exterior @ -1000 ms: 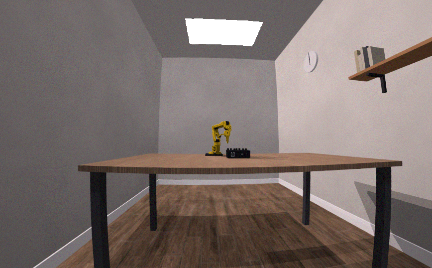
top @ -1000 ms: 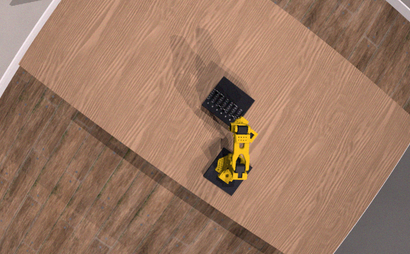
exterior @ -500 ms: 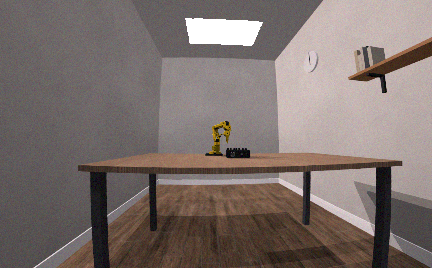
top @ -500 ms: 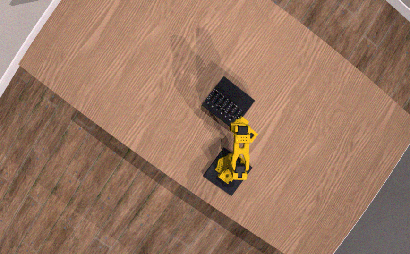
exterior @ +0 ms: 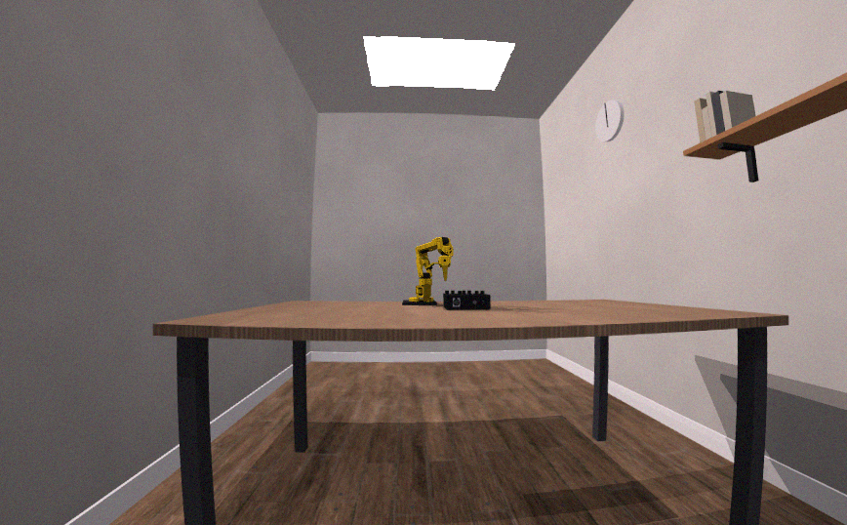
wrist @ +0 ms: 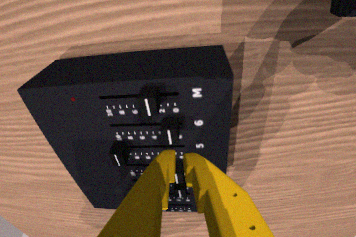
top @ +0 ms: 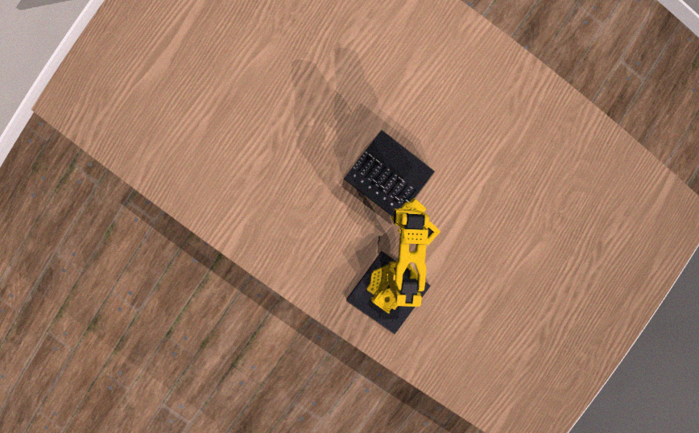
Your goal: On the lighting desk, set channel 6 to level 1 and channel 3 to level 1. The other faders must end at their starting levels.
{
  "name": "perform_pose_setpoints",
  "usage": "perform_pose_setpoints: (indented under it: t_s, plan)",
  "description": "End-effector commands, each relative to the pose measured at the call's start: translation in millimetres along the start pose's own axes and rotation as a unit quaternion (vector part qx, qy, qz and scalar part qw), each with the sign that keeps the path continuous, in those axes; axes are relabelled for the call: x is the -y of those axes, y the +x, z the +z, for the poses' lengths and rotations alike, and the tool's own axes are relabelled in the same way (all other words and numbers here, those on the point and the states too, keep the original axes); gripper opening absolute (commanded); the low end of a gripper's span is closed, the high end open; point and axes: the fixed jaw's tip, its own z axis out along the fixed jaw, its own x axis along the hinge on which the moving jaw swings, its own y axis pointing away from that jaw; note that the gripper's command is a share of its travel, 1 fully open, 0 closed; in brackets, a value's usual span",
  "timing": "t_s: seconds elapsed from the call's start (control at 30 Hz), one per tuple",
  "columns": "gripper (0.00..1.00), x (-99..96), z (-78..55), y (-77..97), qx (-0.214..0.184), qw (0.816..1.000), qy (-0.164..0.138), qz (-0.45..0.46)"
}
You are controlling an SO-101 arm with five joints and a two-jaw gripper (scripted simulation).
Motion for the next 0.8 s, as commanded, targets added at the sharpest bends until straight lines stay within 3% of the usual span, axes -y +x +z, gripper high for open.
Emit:
perform_pose_setpoints:
  t_s: [0.0,0.37,0.77]
  plan:
    - [0.0,-1.4,-0.8,-3.0,-0.004,1.0,-0.004,0.028]
    - [0.0,-4.9,-1.1,-8.3,-0.004,0.995,-0.005,0.098]
    - [0.0,-9.9,-1.6,-17.1,-0.004,0.978,-0.007,0.21]
